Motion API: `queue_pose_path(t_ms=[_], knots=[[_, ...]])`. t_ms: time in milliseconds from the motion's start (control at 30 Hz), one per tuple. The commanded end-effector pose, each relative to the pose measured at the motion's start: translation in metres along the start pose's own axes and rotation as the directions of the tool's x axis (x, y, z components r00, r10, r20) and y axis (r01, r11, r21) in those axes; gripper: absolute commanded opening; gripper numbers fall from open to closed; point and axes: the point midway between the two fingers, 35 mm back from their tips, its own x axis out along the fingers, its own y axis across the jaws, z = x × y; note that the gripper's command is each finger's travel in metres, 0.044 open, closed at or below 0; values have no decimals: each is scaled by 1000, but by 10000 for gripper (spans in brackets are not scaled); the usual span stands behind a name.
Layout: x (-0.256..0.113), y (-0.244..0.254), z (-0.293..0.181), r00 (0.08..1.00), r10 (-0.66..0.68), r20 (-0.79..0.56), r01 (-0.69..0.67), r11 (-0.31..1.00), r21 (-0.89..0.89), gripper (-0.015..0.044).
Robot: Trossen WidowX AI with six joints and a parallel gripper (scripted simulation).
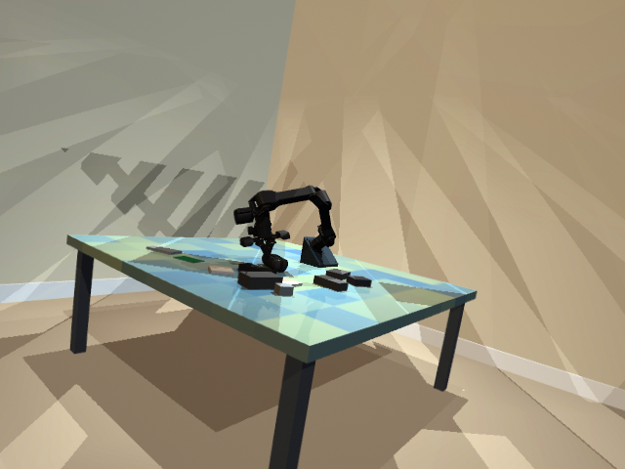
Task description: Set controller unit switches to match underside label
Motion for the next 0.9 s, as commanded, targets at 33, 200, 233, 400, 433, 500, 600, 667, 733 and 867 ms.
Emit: queue_pose_path(t_ms=[33, 200, 233, 400, 433, 500, 600, 667, 733, 867], knots=[[11, 3, 0, 1000, -9, -1, 9, 1000, -5, 0], [18, 5, 0, 1000, -11, 1, 11, 1000, -14, 0], [20, 6, 0, 1000, -11, 1, 12, 1000, -16, 0], [28, 8, 0, 1000, -14, 3, 14, 1000, -25, 0], [30, 8, 0, 1000, -14, 3, 14, 1000, -27, 0], [33, 9, 0, 1000, -15, 4, 15, 999, -31, 0], [35, 10, -1, 1000, -16, 4, 16, 999, -34, 0], [35, 10, -1, 1000, -16, 4, 16, 999, -34, 0], [35, 9, -1, 1000, -16, 4, 16, 999, -34, 0], [36, 8, 0, 1000, -16, 4, 16, 999, -34, 0]])
